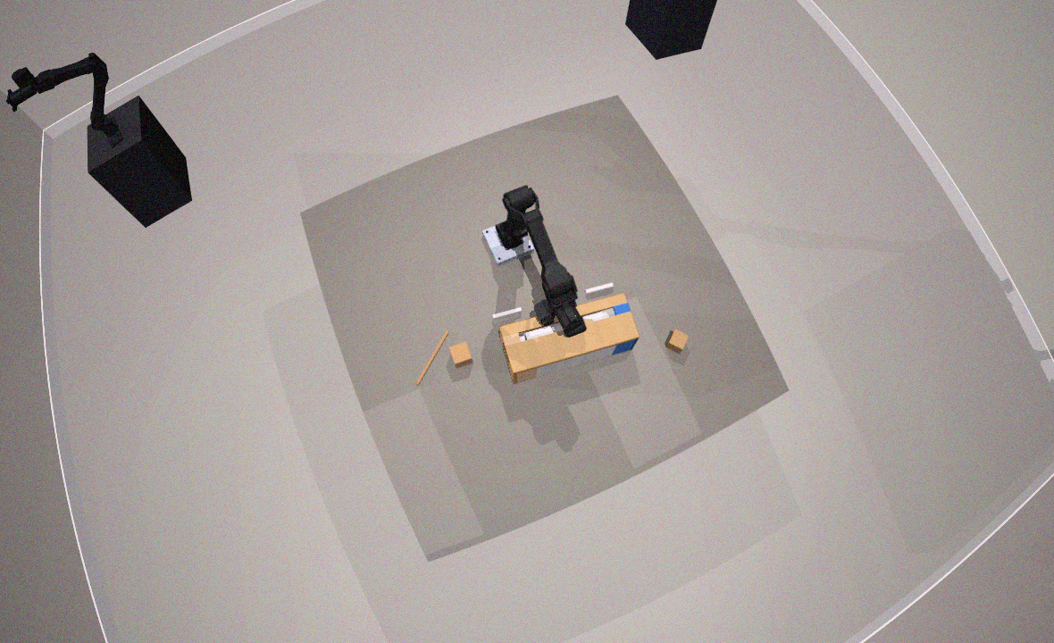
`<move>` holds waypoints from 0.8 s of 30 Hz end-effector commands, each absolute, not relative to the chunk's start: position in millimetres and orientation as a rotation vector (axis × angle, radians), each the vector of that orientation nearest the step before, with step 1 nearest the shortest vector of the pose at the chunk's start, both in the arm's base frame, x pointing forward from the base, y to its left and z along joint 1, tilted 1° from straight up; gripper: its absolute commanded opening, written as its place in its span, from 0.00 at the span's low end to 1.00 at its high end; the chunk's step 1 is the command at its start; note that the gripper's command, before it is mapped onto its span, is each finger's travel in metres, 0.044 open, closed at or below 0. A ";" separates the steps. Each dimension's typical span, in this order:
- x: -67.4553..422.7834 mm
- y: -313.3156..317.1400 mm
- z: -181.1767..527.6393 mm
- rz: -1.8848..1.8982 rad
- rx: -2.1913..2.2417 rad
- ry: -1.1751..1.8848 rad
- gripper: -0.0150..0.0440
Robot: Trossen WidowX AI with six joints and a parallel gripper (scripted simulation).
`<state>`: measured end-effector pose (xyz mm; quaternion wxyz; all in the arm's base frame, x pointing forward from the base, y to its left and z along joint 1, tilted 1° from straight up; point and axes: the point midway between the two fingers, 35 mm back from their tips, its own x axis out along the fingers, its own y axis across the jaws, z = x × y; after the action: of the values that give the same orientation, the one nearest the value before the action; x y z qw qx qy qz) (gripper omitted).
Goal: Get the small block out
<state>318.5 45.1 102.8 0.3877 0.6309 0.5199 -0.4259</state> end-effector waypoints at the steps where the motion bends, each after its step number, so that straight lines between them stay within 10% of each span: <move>1: 318.0 42.0 102.6 -1.084 1.601 1.323 0.93; 24: 321.0 60.3 102.9 -1.082 1.603 1.324 0.93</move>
<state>320.0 57.1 103.0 0.3879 0.6300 0.5218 -0.4247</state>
